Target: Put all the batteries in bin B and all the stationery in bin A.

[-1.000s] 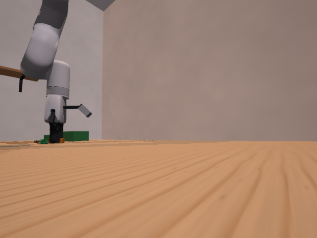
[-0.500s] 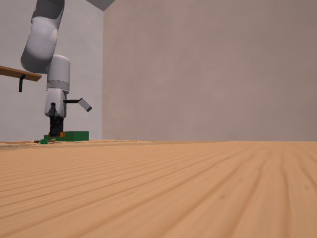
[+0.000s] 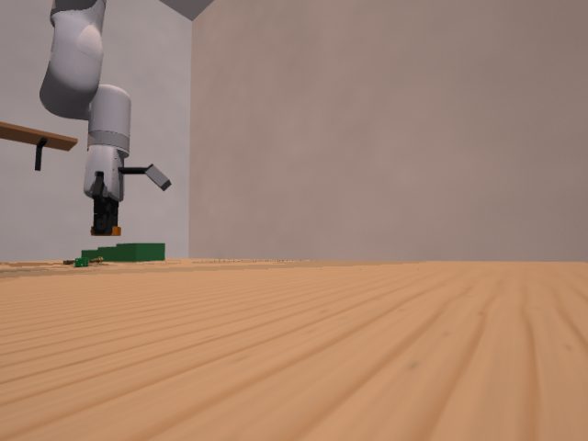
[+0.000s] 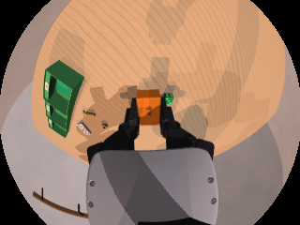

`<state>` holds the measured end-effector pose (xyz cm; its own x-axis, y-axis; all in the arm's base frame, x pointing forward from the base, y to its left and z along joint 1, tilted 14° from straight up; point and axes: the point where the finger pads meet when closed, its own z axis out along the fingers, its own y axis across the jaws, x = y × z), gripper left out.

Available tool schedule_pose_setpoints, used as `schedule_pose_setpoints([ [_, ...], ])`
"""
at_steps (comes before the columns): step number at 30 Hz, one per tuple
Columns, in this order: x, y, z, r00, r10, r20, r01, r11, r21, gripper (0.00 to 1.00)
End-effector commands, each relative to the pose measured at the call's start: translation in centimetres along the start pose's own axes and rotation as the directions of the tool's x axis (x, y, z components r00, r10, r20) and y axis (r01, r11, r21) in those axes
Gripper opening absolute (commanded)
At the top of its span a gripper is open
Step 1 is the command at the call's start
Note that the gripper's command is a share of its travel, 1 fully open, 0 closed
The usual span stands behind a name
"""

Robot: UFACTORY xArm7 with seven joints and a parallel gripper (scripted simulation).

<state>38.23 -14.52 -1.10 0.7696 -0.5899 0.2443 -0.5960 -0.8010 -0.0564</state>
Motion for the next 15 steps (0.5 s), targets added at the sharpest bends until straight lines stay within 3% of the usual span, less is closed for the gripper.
schedule_pose_setpoints([
  [1,0.07,-0.03,-0.11,1.0,0.0,-0.001,0.0,1.0,0.001,0.0],
  [15,0.05,-0.03,-0.76,1.0,0.0,-0.001,0.0,1.0,0.001,0.0],
])
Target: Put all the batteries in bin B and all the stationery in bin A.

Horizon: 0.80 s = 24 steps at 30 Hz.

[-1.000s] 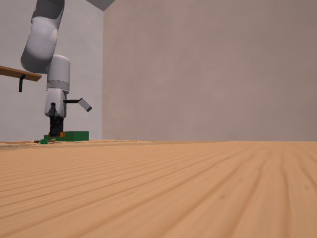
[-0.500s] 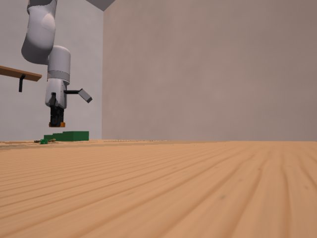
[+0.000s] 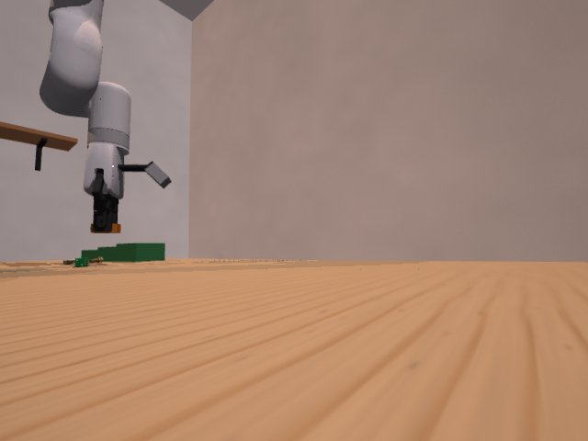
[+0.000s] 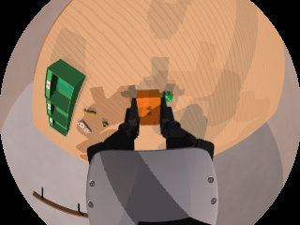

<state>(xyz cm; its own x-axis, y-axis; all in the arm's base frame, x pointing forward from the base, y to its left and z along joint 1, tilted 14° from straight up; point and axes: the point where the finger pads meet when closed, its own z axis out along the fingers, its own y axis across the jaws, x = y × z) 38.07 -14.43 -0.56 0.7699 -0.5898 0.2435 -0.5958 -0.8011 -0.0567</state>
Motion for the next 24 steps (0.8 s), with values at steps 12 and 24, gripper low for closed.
schedule_pose_setpoints([
  [12,-0.7,-6.0,-0.2,1.0,0.0,-0.002,0.0,1.0,0.002,0.0],
  [24,-1.8,-13.1,-0.2,1.0,0.0,-0.002,0.0,1.0,0.002,0.0],
])
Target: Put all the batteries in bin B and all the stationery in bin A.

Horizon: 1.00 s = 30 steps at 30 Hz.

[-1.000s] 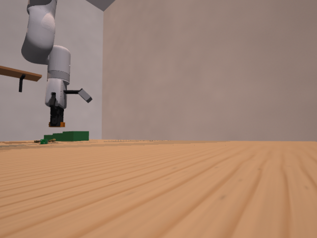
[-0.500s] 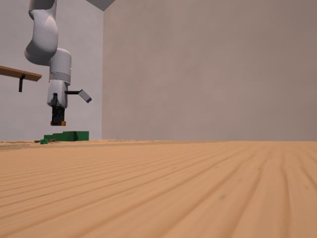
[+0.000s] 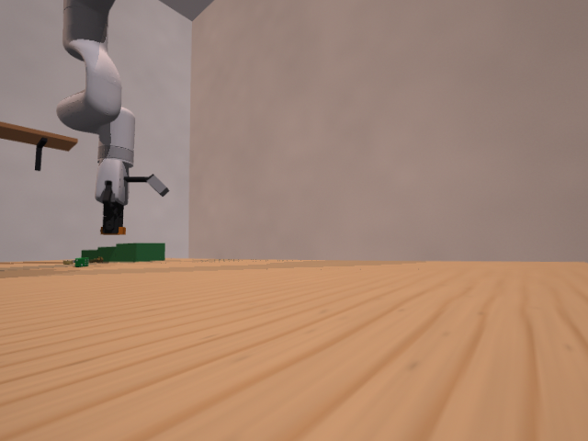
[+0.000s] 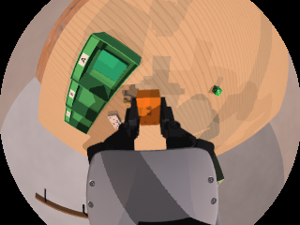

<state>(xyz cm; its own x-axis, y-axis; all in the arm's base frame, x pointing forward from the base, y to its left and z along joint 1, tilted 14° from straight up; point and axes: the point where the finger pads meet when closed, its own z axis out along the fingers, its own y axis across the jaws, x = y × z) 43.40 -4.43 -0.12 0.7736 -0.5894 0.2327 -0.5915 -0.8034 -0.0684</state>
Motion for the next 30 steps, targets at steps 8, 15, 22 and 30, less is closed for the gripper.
schedule_pose_setpoints([
  [8,-0.6,-5.5,0.1,0.988,0.151,-0.014,-0.151,0.988,-0.008,0.0],
  [15,-1.2,-9.7,0.1,0.926,0.377,-0.004,-0.377,0.926,0.003,0.0],
  [22,-1.6,-12.4,0.1,0.851,0.525,0.007,-0.525,0.851,0.01,0.0],
  [30,-1.5,-12.5,0.2,0.71,0.704,-0.015,-0.704,0.71,0.002,0.0],
])
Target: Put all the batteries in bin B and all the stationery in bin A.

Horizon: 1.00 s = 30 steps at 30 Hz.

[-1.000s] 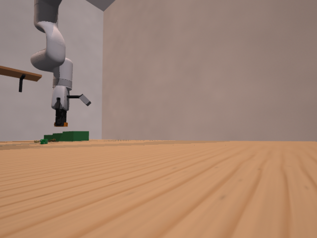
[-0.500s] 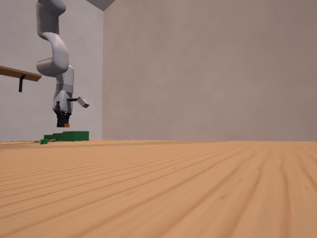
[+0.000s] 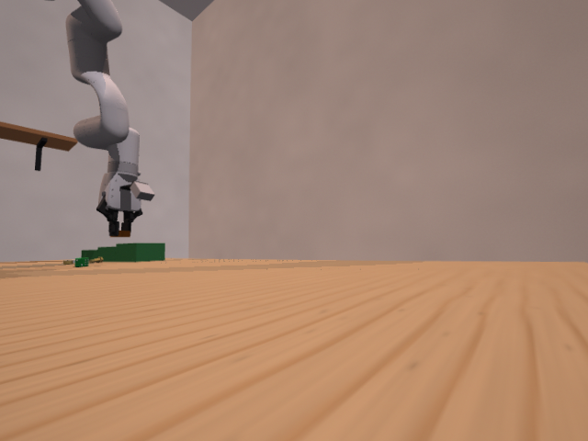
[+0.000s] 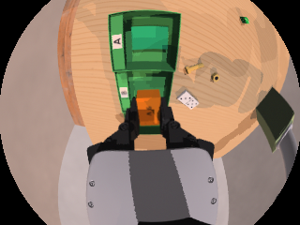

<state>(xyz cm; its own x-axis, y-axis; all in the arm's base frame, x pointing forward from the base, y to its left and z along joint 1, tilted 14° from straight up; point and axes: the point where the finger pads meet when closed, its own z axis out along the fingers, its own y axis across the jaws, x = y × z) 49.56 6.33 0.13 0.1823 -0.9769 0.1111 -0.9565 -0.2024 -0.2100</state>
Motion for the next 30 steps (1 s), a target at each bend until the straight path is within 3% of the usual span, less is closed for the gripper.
schedule_pose_setpoints([
  [1,-0.1,-0.2,-0.1,0.998,0.047,-0.032,-0.047,0.999,-0.001,0.0],
  [15,-0.2,-0.1,-0.1,0.998,0.047,-0.032,-0.047,0.999,-0.001,0.0],
  [30,-0.1,-0.1,2.5,0.998,0.047,-0.032,-0.047,0.999,-0.001,0.0],
])
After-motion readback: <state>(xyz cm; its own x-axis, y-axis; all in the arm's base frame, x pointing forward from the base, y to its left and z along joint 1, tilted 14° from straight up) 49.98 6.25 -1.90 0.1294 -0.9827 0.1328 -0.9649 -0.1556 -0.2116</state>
